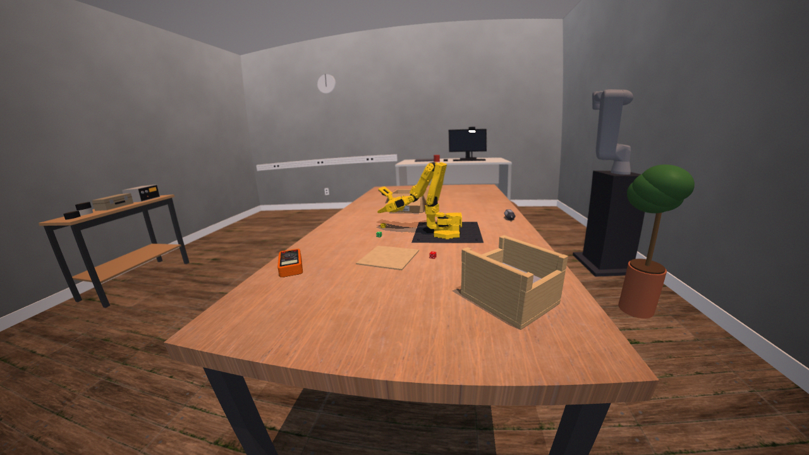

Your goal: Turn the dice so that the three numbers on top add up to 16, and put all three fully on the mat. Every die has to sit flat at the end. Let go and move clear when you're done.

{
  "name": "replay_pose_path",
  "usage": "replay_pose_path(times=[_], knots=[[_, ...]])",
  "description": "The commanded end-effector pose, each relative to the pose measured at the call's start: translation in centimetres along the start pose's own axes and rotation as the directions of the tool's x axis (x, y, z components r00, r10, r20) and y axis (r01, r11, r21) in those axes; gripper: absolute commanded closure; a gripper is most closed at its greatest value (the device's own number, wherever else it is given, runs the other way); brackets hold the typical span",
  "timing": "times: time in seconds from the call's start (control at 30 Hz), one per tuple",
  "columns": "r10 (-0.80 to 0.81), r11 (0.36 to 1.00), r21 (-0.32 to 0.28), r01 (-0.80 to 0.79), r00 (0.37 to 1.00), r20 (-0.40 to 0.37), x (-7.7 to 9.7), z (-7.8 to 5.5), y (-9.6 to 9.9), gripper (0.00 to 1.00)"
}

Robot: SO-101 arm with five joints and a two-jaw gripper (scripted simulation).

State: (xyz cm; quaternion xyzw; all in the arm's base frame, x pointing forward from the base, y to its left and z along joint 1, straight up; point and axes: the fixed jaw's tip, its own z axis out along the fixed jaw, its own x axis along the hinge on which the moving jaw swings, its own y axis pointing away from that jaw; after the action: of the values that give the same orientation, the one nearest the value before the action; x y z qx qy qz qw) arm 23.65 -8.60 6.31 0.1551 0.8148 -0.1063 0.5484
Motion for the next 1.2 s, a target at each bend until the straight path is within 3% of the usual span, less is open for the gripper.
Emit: replay_pose_path(times=[0.0,0.73,0.9,1.1,1.17], knots=[[-0.009,1.000,-0.008,0.009,1.000,-0.024,0.3,-0.2,0.2,0.73],[-0.009,1.000,-0.008,0.009,1.000,-0.014,0.1,-0.2,0.2,0.73],[-0.008,1.000,-0.007,0.009,0.998,0.057,-1.5,-0.5,0.2,0.74],[-0.007,1.000,-0.005,0.008,0.975,0.224,-5.2,-1.6,0.2,0.74],[-0.007,1.000,-0.005,0.008,0.975,0.224,-5.2,-1.6,0.2,0.74]])
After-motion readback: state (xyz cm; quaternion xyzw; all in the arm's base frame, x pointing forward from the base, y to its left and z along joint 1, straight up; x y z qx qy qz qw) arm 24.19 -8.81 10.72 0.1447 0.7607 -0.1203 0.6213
